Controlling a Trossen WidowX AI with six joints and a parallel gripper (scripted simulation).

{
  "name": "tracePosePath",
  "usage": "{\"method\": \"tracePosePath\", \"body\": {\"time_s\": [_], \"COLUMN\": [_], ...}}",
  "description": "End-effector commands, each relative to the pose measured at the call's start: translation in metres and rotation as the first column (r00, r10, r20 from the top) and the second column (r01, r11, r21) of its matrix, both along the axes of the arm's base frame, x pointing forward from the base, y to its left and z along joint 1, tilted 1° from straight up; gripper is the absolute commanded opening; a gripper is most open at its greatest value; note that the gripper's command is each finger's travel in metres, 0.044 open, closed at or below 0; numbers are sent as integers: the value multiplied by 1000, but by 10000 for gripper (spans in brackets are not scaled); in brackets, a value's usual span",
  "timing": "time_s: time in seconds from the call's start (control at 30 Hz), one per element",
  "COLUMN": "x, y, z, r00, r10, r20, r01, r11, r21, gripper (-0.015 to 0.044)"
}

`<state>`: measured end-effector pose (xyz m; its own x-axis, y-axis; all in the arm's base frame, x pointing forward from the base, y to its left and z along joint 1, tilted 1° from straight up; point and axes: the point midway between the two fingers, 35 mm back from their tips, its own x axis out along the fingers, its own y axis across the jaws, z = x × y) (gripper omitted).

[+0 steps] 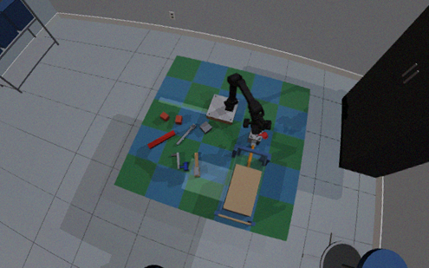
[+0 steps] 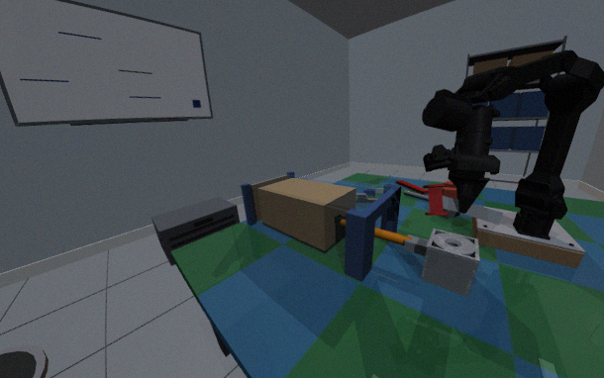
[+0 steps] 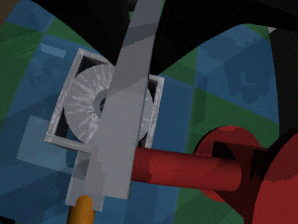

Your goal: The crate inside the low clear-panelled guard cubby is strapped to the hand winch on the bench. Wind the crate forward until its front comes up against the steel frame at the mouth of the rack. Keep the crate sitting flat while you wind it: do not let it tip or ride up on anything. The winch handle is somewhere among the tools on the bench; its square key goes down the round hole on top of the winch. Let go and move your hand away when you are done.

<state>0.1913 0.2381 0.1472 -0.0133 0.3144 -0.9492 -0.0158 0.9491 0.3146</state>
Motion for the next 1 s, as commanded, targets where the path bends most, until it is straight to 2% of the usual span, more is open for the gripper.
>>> {"method": "tracePosePath", "body": {"time_s": [0.0, 0.47, 0.97], "x": [0, 0, 0], "y": [1, 1, 0], "z": [3, 3, 2], "r00": [1000, 1000, 1000], "r10": [3, 3, 5], "r20": [4, -3, -12], "r01": [-4, -2, 2], "r11": [996, 951, 846], "r21": [90, 309, 533], "gripper": [0, 0, 0]}}
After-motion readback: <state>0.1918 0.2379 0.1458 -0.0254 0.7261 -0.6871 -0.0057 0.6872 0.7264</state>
